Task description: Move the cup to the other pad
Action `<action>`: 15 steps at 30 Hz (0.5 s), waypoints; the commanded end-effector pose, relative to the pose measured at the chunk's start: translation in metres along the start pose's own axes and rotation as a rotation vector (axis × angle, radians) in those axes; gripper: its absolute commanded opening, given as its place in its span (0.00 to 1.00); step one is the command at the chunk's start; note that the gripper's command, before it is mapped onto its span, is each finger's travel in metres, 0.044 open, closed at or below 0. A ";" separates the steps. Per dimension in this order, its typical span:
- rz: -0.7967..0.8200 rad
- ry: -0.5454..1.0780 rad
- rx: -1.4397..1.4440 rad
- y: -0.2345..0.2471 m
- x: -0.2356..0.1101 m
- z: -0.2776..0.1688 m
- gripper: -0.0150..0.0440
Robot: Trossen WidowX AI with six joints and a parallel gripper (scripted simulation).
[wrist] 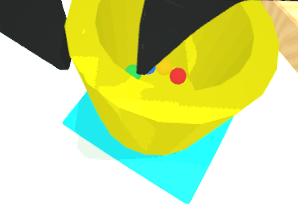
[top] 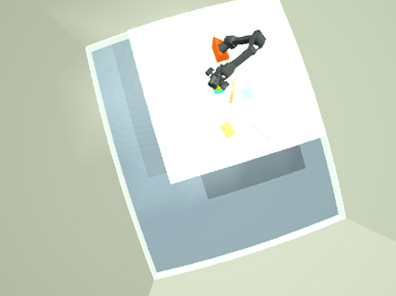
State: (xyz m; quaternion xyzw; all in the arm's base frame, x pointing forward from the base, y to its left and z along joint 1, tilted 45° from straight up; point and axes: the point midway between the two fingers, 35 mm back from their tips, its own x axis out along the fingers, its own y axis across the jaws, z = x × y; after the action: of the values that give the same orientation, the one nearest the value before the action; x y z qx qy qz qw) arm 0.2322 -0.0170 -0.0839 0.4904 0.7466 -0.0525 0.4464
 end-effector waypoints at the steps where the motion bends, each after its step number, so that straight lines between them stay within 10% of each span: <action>1: -0.001 -0.003 -0.004 0.000 -0.005 0.001 0.50; 15: 0.001 -0.005 -0.001 0.000 -0.029 0.001 0.50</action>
State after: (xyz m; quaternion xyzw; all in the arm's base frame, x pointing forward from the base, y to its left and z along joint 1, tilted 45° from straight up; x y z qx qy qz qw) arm 0.2341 -0.0320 -0.0687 0.4924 0.7472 -0.0533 0.4432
